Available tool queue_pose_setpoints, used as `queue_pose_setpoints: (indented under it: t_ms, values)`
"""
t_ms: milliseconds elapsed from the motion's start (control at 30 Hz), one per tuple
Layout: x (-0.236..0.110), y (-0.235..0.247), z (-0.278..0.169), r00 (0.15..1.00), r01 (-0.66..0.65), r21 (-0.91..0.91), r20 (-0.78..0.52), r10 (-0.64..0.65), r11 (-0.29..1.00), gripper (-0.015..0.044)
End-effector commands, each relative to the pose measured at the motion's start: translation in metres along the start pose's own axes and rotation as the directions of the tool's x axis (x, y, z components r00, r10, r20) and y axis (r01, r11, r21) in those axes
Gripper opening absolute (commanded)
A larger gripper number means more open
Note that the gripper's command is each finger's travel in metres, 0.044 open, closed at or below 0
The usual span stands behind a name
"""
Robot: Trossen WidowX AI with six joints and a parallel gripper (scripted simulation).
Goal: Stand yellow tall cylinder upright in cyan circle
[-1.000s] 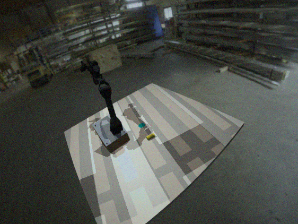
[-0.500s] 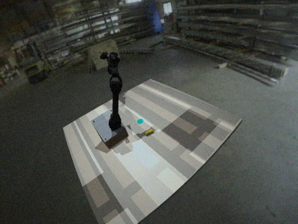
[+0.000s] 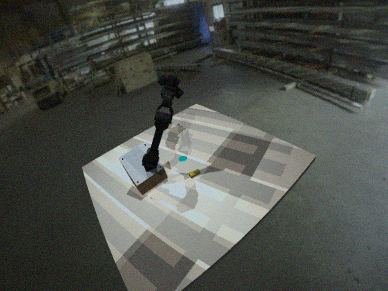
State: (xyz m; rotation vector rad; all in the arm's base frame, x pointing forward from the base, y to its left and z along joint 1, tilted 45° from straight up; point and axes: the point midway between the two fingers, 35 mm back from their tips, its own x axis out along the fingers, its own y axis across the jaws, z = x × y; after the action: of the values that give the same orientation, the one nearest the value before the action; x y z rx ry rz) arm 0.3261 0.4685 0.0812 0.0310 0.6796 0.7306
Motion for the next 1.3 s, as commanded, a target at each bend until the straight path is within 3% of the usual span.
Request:
queue_pose_setpoints:
  t_ms: [0,300,633,1133,1267]
  values:
    - [-0.026,-0.065,0.005,0.982,0.182,0.008,-0.057,-0.182,0.983,0.0309]
    - [-0.100,-0.178,-0.003,0.850,0.498,-0.009,-0.196,-0.490,0.867,0.0309]
    - [-0.211,-0.270,-0.035,0.586,0.747,-0.099,-0.369,-0.721,0.658,0.0309]
    - [-0.393,-0.325,-0.106,0.093,0.869,-0.347,-0.584,-0.806,0.352,0.0309]
    - [-0.402,-0.325,-0.110,0.067,0.868,-0.363,-0.593,-0.803,0.340,0.0309]
